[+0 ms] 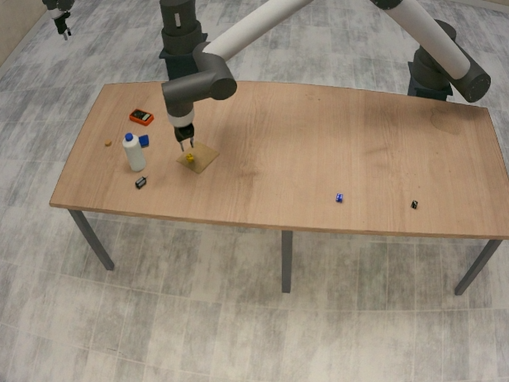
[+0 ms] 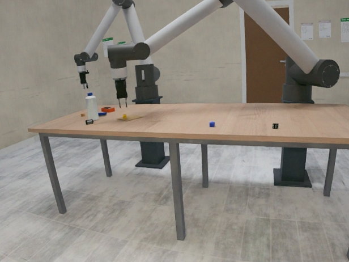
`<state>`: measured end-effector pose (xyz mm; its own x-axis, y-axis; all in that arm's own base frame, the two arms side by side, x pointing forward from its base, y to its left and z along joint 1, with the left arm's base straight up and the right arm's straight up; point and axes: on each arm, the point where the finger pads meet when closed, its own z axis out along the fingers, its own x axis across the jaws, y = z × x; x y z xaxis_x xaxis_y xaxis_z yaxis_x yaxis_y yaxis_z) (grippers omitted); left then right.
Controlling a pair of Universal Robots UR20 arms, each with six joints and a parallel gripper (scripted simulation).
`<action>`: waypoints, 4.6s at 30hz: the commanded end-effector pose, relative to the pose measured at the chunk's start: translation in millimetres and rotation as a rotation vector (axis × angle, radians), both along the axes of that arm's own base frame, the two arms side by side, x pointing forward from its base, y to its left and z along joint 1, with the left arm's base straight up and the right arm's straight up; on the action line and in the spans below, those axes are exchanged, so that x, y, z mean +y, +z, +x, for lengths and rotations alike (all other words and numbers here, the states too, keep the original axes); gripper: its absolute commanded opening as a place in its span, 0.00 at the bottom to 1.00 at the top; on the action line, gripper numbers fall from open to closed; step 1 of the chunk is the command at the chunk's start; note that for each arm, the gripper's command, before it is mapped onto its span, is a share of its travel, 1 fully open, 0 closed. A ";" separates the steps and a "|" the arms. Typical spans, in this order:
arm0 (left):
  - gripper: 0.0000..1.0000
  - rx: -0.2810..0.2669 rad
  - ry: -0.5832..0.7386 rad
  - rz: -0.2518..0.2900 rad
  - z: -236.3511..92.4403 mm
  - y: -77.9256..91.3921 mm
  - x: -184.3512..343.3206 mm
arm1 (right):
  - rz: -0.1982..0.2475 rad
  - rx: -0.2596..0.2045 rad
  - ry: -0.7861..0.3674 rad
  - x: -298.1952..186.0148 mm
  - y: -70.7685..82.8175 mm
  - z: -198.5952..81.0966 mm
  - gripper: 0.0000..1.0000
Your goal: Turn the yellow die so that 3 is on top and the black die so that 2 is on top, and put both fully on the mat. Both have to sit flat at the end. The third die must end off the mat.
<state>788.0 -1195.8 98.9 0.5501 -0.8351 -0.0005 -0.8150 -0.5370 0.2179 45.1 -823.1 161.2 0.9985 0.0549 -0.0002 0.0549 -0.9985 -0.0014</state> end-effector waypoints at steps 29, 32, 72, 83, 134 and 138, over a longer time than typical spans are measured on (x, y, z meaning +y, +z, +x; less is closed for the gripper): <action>0.79 0.460 -0.001 -0.303 4.6 -2.9 2.8 | -0.001 0.000 0.000 -0.6 0.7 0.1 1.00; 0.79 0.472 -0.001 -0.311 5.0 -2.7 2.9 | -0.001 0.000 0.000 -0.6 0.7 0.1 1.00; 0.79 0.472 -0.001 -0.311 5.0 -24.9 2.9 | -0.001 0.000 0.000 -0.6 0.7 0.1 1.00; 0.79 0.472 -0.001 -0.311 5.0 -44.4 2.9 | -0.001 0.000 0.000 -0.6 0.7 0.1 1.00; 0.79 0.472 -0.001 -0.311 5.0 -72.7 2.9 | -0.001 0.000 0.000 -0.6 0.7 0.1 1.00; 0.49 0.472 -0.001 -0.311 5.0 -72.7 2.9 | -0.001 0.000 0.000 -0.6 0.7 0.1 1.00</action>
<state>792.6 -1192.4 24.3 0.5492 -0.8357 -0.0018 -0.5902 -0.3894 0.7071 45.1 -823.1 161.2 0.9985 0.0549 -0.0002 0.0549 -0.9985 -0.0014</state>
